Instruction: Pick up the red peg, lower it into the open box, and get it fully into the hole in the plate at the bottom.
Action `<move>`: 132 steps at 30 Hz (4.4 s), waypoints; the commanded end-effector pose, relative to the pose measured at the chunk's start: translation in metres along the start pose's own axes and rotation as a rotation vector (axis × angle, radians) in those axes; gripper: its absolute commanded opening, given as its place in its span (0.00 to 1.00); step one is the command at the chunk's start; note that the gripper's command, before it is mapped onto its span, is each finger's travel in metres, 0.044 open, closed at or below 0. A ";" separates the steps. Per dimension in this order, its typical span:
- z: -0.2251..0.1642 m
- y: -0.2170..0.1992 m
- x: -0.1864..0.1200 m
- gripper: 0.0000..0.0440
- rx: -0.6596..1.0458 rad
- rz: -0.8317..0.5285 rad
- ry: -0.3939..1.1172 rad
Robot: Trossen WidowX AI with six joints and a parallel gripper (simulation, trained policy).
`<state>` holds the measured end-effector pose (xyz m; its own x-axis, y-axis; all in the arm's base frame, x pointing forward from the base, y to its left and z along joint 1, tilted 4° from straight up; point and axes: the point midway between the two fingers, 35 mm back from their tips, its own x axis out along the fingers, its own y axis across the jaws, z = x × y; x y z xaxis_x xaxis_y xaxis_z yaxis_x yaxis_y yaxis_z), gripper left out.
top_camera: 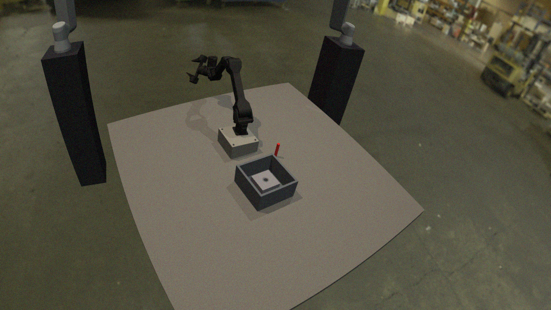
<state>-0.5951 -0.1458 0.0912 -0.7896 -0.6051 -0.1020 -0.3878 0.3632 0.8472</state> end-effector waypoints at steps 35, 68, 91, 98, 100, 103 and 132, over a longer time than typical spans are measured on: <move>-0.498 -0.331 -0.120 1.00 -0.574 -0.663 0.562; -0.594 -0.408 -0.536 1.00 -1.497 -0.742 1.279; -0.487 -0.334 -0.759 1.00 -2.001 -0.482 1.926; -0.424 -0.295 -0.801 1.00 -2.131 -0.412 2.123; -0.405 -0.284 -0.809 1.00 -2.168 -0.399 2.171; -0.376 -0.267 -0.816 1.00 -2.222 -0.389 2.232; -0.175 -0.184 -0.764 1.00 -2.772 -0.445 2.291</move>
<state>0.1692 0.1218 0.1110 -0.0477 -0.1059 -0.9932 0.7228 0.6827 -0.1075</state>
